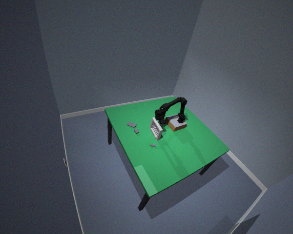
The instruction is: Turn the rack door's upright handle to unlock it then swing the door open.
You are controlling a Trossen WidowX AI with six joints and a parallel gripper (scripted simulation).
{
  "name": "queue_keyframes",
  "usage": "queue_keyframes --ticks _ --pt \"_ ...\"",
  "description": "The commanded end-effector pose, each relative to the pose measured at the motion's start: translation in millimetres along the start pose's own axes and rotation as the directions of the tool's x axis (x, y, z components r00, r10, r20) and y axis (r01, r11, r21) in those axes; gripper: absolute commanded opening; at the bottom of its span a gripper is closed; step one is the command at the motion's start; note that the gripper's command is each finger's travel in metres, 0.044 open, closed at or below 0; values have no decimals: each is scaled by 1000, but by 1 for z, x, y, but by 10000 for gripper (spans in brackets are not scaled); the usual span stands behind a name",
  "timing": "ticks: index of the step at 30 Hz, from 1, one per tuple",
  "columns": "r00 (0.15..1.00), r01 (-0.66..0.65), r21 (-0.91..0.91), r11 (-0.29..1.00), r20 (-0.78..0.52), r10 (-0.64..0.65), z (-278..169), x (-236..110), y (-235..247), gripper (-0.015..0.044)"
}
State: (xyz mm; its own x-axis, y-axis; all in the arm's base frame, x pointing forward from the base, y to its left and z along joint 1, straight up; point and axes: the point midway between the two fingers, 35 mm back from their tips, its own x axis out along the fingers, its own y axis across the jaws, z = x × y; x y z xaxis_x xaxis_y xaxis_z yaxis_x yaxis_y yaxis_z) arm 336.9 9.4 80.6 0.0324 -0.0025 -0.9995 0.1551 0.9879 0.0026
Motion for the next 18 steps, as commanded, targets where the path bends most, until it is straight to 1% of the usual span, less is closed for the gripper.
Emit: queue_keyframes --ticks 1,5,9,13,18 --pt "1000 0 180 984 -3 0 -1 1 0 17" --pt "1000 1 370 929 -3 0 -1 1 0 17" --pt "1000 2 544 839 -3 0 -1 1 0 17" --pt "1000 2 698 716 -3 0 -1 1 0 17" --pt "1000 3 852 524 -3 0 -1 1 0 17"
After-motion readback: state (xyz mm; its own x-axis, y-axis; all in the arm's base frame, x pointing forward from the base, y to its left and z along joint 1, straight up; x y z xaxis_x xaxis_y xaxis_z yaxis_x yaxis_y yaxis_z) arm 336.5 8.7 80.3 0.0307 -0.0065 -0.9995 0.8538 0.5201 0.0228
